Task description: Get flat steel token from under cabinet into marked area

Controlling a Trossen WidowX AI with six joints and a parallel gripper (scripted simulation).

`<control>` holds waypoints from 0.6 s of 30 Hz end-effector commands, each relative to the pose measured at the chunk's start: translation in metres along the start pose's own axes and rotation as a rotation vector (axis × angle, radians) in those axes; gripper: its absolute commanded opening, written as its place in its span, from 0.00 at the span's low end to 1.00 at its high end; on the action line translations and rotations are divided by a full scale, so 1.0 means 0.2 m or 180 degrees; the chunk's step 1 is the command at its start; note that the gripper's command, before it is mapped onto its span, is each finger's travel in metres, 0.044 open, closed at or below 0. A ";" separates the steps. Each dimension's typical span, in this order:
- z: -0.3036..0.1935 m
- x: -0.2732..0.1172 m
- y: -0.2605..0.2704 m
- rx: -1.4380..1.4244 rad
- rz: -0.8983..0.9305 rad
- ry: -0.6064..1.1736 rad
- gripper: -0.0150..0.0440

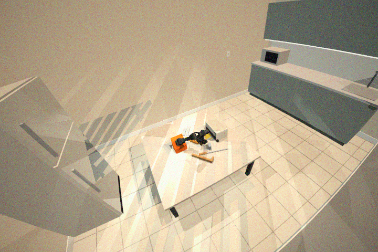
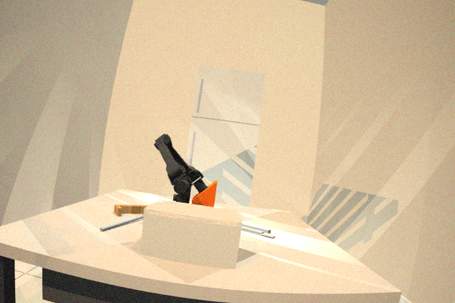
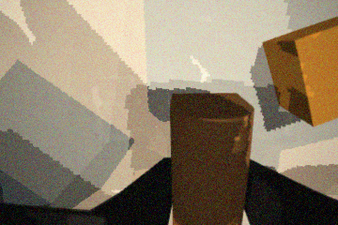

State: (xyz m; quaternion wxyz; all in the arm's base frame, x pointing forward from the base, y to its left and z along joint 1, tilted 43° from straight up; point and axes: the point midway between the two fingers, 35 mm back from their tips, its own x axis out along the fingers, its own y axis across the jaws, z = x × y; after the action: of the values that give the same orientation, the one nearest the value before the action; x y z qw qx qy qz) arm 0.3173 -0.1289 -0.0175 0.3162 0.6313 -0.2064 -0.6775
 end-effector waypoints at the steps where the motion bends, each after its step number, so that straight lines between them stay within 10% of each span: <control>1: 0.03 0.00 0.00 -0.0016 -0.0004 -0.0010 0.25; 18: 0.12 0.01 0.00 -0.0019 -0.0004 -0.0012 0.25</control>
State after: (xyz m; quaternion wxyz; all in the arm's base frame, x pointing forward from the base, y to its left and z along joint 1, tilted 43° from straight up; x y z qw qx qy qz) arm 0.2983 -0.1320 -0.0147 0.3165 0.6308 -0.2063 -0.6777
